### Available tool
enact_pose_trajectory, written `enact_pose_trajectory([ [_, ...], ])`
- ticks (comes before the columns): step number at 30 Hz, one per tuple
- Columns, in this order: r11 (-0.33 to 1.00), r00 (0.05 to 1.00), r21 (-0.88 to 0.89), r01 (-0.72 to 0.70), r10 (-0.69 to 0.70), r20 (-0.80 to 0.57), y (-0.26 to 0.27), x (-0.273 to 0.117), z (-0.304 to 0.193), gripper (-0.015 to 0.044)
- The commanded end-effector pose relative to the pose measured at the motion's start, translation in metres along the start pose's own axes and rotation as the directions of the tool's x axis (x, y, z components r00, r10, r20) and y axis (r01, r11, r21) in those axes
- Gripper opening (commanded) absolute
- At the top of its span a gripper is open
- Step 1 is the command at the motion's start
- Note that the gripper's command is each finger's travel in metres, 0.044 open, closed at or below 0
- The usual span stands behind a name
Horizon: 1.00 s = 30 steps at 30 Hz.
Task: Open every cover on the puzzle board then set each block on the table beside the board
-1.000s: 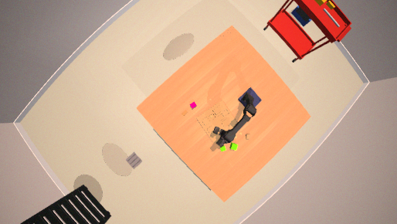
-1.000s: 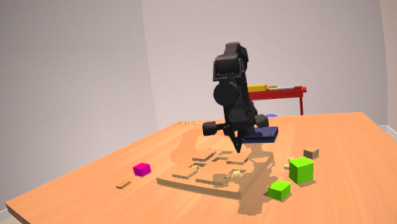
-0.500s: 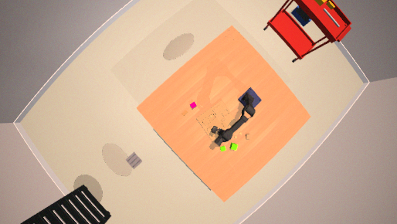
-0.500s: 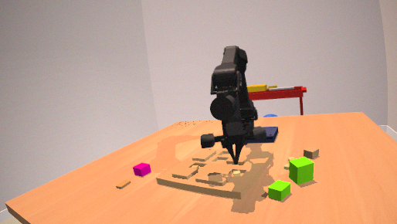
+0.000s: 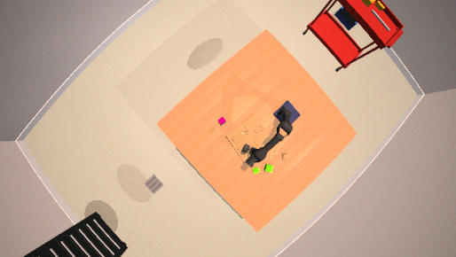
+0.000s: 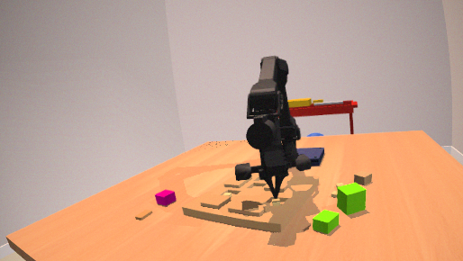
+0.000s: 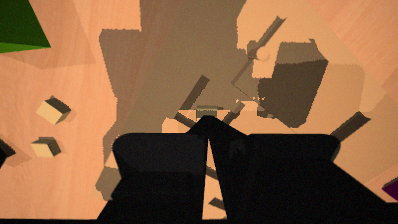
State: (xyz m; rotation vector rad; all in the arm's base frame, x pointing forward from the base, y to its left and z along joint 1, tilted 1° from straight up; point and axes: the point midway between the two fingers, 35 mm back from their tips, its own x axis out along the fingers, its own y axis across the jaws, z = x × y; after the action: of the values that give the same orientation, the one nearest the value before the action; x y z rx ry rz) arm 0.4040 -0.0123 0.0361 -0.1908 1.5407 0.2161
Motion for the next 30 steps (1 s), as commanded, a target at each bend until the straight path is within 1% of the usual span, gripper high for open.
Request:
enact_pose_trajectory([
  [1, 1.000, 1.000, -0.003, 0.002, -0.002, -0.008, -0.0002, 0.0063, -0.0022, 0.0000],
  [30, 1.000, 1.000, -0.006, 0.002, -0.002, -0.008, -0.0010, 0.0109, 0.0057, 0.0000],
])
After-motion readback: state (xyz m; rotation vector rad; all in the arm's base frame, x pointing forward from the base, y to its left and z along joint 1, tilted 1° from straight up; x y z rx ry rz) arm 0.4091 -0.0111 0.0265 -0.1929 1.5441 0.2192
